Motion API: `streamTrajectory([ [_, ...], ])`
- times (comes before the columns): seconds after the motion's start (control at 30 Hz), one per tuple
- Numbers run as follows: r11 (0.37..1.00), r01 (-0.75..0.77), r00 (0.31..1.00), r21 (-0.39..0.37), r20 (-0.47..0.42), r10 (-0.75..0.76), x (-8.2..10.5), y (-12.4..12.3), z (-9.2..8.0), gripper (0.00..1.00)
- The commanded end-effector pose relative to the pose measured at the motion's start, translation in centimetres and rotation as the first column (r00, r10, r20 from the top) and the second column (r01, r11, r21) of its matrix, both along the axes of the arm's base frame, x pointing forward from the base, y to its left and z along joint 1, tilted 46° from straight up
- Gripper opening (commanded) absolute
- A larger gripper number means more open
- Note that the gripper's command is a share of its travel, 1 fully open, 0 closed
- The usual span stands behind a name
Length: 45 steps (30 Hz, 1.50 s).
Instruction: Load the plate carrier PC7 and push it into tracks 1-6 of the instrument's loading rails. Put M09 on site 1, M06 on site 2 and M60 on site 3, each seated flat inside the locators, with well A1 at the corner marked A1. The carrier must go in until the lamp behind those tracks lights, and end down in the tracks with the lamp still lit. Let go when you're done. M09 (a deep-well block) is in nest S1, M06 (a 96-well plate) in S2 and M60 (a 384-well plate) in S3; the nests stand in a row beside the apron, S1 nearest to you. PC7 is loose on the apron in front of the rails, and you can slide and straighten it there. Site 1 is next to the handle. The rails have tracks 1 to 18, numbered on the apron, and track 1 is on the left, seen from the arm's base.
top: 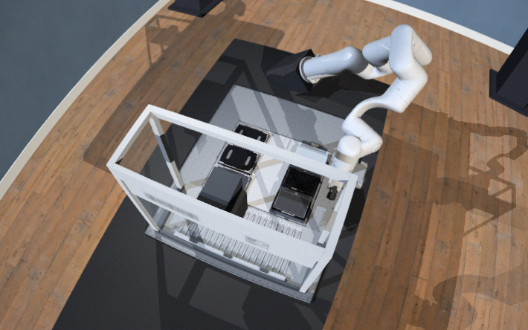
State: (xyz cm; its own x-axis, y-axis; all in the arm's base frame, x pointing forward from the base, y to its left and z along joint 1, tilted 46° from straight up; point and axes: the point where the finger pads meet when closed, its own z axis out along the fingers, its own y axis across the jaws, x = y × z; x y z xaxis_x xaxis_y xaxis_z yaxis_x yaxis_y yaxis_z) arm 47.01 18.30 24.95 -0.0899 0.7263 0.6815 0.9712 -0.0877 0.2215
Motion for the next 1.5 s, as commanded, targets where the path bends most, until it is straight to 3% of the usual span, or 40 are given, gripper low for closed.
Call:
streamTrajectory([
  [0.0, 1.000, 0.003, 1.000, 0.000, 0.003, -0.003, 0.0, -0.4, 0.4, 1.00],
  [1.47, 1.000, 0.003, 1.000, 0.000, 0.003, -0.003, -1.5, -4.9, 5.1, 1.00],
])
